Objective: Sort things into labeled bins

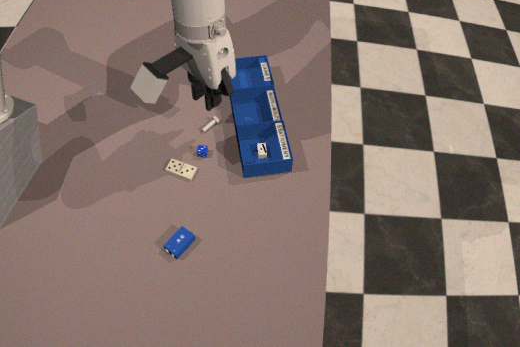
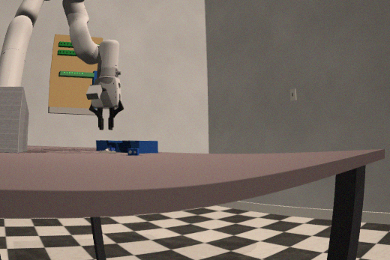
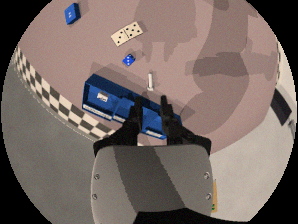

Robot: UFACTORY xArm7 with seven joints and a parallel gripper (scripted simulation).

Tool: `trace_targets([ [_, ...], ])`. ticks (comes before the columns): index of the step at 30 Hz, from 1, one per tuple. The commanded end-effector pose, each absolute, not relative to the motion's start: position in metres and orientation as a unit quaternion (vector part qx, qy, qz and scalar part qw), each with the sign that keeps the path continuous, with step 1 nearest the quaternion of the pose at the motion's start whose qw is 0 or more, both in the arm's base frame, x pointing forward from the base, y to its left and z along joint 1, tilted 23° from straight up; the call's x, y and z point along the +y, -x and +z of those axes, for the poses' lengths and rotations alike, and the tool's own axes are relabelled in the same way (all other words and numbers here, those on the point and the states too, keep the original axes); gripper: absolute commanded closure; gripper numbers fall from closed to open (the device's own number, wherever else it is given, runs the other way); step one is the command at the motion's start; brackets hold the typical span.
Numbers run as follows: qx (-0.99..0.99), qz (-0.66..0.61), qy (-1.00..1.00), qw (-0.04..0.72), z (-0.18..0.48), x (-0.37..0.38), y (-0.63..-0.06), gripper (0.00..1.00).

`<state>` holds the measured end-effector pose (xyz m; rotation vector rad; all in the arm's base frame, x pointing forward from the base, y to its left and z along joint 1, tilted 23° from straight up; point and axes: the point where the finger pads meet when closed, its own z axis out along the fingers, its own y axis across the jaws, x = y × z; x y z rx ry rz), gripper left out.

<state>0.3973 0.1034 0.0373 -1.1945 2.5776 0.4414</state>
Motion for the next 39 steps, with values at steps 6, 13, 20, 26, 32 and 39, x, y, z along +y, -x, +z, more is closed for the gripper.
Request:
trace_targets([
  [6, 0.889, 0.151, 0.411, 0.134, 0.024, 0.109, -0.4, 0.71],
  [13, 0.889, 0.151, 0.411, 0.134, -0.002, 0.119, -0.404, 0.71],
  [20, 0.889, 0.151, 0.411, 0.134, -0.018, 0.126, -0.406, 0.71],
  [26, 0.889, 0.151, 0.411, 0.134, -0.021, 0.127, -0.407, 0.71],
  [32, 0.889, 0.151, 0.411, 0.134, -0.026, 0.129, -0.407, 0.71],
  [39, 0.889, 0.151, 0.411, 0.134, -0.029, 0.13, -0.407, 0.71],
])
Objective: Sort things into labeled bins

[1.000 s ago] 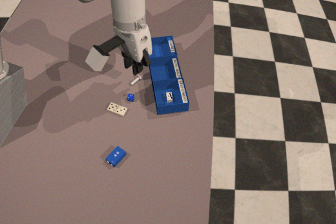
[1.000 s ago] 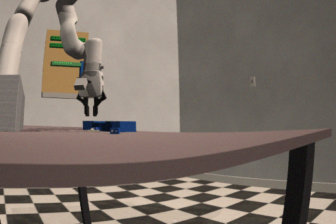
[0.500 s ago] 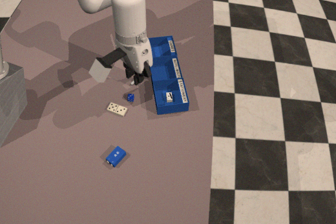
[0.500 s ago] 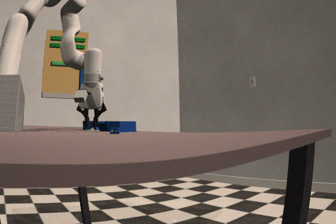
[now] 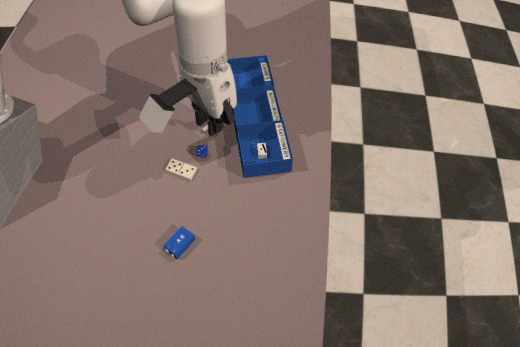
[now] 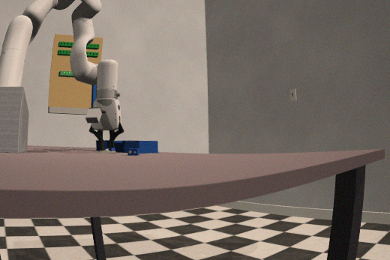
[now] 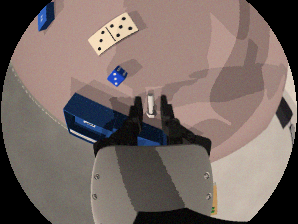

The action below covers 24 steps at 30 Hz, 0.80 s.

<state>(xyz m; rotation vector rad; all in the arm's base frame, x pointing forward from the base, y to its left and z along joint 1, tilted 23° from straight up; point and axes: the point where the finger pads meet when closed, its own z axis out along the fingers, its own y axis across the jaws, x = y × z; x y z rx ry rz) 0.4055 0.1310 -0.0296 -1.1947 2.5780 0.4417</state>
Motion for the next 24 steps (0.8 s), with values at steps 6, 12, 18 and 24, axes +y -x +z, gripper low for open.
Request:
trace_targets([
  [6, 0.889, 0.151, 0.411, 0.134, -0.0288, 0.1304, -0.4068, 1.0],
  [12, 0.889, 0.151, 0.411, 0.134, -0.0288, 0.1304, -0.4068, 1.0],
  [18, 0.889, 0.151, 0.411, 0.134, -0.0288, 0.1304, -0.4068, 1.0],
  [24, 0.889, 0.151, 0.411, 0.134, -0.0288, 0.1304, -0.4068, 1.0],
])
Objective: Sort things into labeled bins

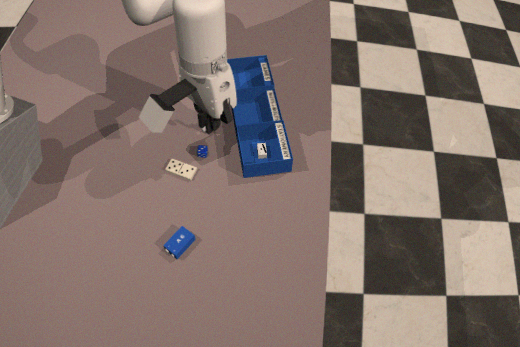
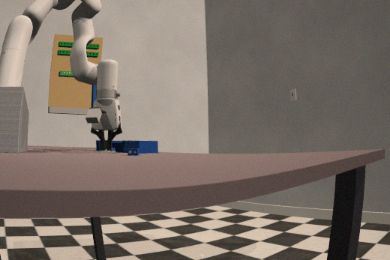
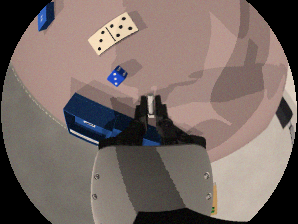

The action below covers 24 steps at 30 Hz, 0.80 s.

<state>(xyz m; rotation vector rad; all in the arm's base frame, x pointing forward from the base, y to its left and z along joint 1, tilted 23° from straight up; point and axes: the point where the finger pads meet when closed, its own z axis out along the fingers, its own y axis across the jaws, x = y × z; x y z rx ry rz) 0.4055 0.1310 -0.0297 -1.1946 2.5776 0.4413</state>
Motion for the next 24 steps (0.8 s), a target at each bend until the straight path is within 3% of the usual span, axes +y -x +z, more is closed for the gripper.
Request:
trace_targets([
  [1, 0.889, 0.151, 0.411, 0.134, -0.029, 0.13, -0.407, 1.0],
  [24, 0.889, 0.151, 0.411, 0.134, -0.001, 0.119, -0.403, 1.0],
])
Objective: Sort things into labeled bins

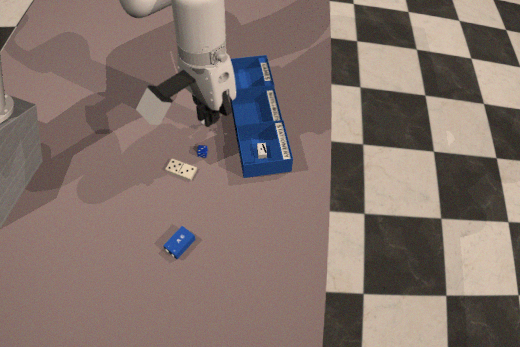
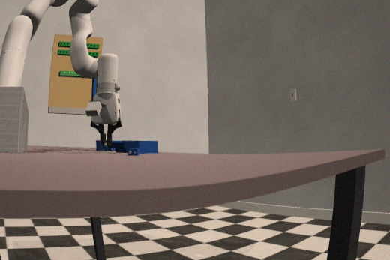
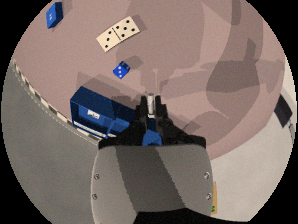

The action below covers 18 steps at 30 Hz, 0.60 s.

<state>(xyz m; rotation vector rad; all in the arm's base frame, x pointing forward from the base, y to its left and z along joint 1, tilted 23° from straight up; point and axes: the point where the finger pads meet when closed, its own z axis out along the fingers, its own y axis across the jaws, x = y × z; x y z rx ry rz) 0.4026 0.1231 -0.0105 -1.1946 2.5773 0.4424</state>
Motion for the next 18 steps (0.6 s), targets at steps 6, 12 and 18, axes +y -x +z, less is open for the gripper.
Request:
trace_targets([
  [6, 0.889, 0.151, 0.411, 0.134, 0.017, 0.111, -0.401, 1.0],
  [12, 0.889, 0.151, 0.411, 0.134, 0.026, 0.108, -0.4, 1.0],
  [18, 0.889, 0.151, 0.411, 0.134, 0.026, 0.108, -0.4, 1.0],
])
